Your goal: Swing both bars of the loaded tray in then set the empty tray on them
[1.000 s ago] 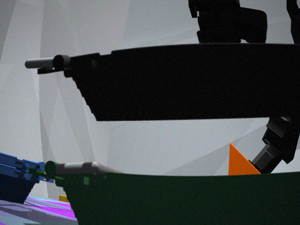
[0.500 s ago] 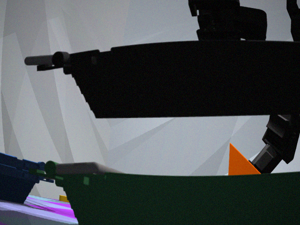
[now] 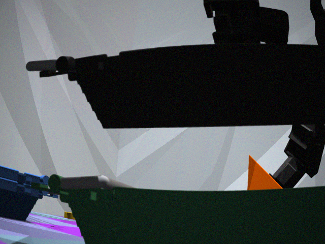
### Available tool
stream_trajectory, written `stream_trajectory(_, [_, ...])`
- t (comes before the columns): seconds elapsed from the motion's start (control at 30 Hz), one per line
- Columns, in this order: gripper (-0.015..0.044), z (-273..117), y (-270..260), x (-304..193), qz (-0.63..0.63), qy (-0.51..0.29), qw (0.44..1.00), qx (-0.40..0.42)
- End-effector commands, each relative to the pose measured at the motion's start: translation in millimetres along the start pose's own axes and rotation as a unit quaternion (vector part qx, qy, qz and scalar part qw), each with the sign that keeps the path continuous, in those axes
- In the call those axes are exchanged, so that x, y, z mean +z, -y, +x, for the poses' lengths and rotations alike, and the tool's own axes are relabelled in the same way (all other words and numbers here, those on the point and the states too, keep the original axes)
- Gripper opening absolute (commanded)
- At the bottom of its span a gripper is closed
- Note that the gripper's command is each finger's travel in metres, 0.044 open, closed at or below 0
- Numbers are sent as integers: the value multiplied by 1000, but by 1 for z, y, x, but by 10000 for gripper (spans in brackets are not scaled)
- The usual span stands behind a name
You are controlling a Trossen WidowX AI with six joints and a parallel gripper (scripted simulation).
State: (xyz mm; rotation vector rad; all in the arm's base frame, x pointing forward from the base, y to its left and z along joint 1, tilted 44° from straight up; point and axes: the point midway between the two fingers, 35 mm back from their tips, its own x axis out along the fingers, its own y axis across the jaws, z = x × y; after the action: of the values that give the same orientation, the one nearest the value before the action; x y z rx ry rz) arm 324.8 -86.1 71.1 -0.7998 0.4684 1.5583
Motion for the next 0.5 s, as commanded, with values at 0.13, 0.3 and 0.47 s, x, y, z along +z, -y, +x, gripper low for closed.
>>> stream_trajectory(0.13, [0,-4,1,-2,-1,-2,1000,-8])
stream_trajectory(0.3, [0,-4,1,-2,-1,-2,1000,-8])
stream_trajectory(0.47, [0,0,1,-2,-1,-2,1000,-8])
